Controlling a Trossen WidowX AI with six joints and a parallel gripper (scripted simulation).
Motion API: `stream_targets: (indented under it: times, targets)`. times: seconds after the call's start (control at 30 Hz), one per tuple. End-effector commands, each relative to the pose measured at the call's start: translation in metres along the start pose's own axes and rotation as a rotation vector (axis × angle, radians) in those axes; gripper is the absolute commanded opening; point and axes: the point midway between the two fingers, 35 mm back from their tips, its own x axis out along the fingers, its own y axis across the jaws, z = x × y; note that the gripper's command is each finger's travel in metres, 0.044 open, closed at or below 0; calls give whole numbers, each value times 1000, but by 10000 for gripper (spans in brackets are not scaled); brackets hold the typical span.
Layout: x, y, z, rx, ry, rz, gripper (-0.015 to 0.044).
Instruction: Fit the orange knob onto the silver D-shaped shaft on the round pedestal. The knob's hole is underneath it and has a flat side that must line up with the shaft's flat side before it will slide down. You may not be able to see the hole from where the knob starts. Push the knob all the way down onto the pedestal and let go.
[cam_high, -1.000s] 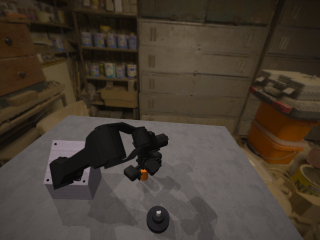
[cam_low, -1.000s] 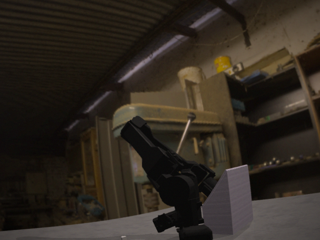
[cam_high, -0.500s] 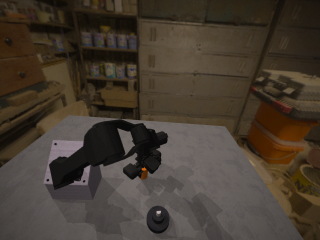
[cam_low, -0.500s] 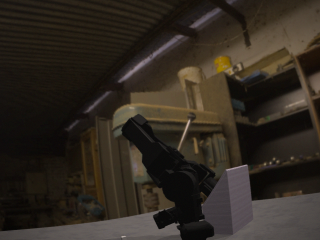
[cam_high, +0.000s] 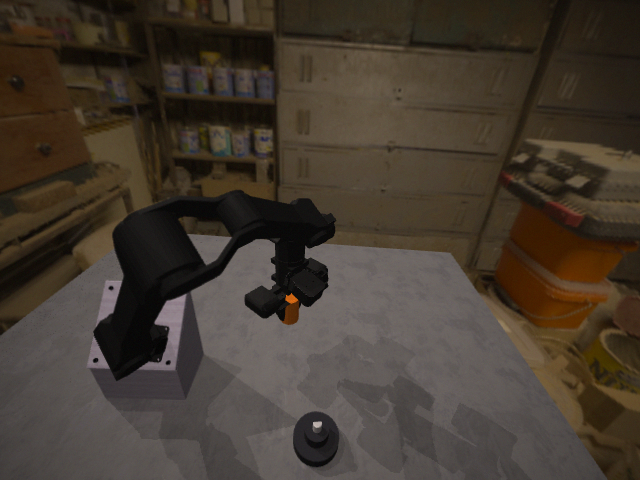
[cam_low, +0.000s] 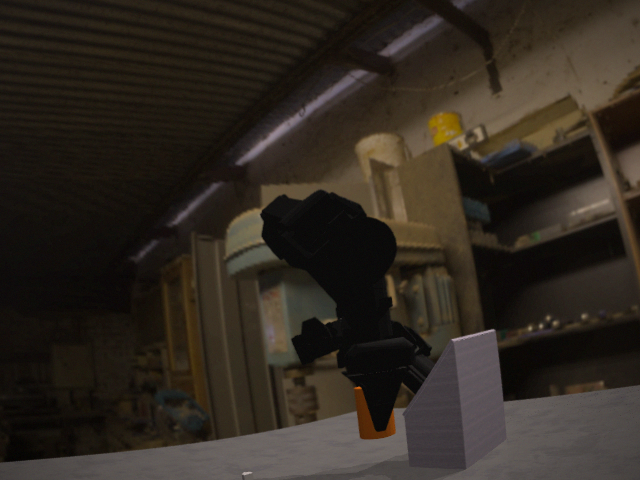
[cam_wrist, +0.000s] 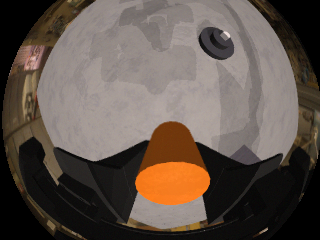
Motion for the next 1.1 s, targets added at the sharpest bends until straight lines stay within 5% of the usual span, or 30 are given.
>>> stream_targets:
  times: [0.0,1.07]
  targets:
    - [-20,-3,0,10,2,5,0]
    - [-60,-10,7,1,4,470,0]
